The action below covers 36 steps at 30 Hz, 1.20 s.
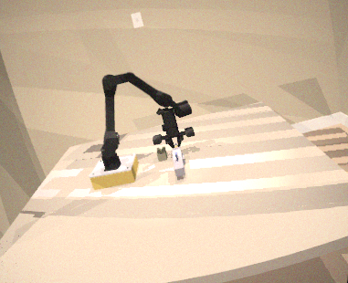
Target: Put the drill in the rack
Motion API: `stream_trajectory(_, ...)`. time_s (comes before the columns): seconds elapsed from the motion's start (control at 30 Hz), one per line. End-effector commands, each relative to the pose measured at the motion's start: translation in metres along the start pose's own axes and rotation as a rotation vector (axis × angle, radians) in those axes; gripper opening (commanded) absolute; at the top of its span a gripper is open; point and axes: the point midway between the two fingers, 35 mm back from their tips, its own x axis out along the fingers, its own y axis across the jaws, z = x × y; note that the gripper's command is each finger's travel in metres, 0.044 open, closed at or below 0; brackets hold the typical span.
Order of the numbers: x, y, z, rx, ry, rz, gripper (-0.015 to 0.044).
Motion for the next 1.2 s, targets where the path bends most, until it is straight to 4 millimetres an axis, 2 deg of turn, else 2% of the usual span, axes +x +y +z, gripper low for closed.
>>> stream_trajectory(0.0, -0.002, 0.000, 0.000, -0.002, 0.003, -0.003, 0.0000)
stream_trajectory(0.6, -0.003, 0.000, 0.000, -0.002, 0.003, -0.003, 0.0000)
stream_trajectory(1.17, -0.003, 0.000, 0.025, -0.002, 0.000, -0.003, 0.0000)
